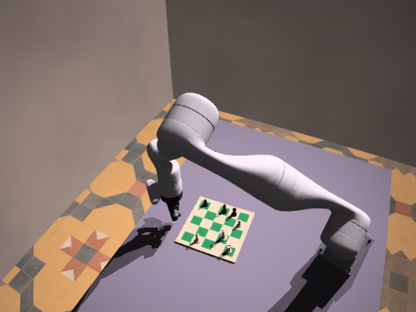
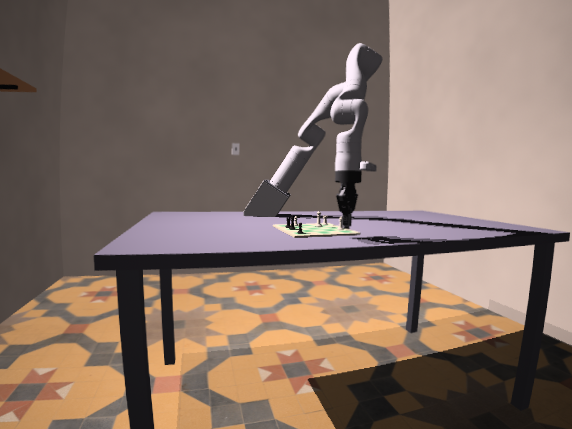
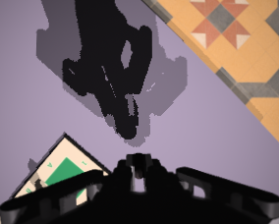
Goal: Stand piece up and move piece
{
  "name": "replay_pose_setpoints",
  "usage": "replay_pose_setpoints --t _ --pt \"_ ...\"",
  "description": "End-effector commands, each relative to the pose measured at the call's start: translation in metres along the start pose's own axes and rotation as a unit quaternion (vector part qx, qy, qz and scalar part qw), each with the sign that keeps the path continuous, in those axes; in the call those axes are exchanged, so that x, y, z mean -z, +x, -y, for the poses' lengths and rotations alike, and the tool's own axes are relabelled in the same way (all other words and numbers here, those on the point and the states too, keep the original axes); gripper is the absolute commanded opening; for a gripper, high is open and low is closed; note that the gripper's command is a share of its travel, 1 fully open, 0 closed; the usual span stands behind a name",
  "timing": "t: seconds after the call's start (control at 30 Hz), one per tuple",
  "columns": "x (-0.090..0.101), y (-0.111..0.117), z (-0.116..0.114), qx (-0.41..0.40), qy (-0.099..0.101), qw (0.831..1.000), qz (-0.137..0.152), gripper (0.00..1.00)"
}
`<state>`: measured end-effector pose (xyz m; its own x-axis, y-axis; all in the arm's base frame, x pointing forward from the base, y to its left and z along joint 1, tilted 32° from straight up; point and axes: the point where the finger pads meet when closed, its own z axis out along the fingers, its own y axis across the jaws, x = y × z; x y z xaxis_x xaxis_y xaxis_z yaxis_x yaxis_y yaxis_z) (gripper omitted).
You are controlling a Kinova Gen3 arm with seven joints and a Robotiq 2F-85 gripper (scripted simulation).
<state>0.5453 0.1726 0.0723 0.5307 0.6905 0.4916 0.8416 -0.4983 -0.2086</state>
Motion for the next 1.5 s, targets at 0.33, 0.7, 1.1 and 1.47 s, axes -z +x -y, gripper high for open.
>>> replay_pose_setpoints --t 0.33,0.7,1.1,1.47 --pt "-0.0224 -0.0037 0.0030 -0.001 0.006 1.000 0.004 0.00" --pt "-0.0224 -0.0037 0.0030 -0.001 0.006 1.000 0.004 0.00" --pt "-0.0224 -0.0037 0.0030 -0.001 0.006 1.000 0.004 0.00" --pt "-0.0224 -0.0037 0.0030 -0.001 0.006 1.000 0.004 0.00"
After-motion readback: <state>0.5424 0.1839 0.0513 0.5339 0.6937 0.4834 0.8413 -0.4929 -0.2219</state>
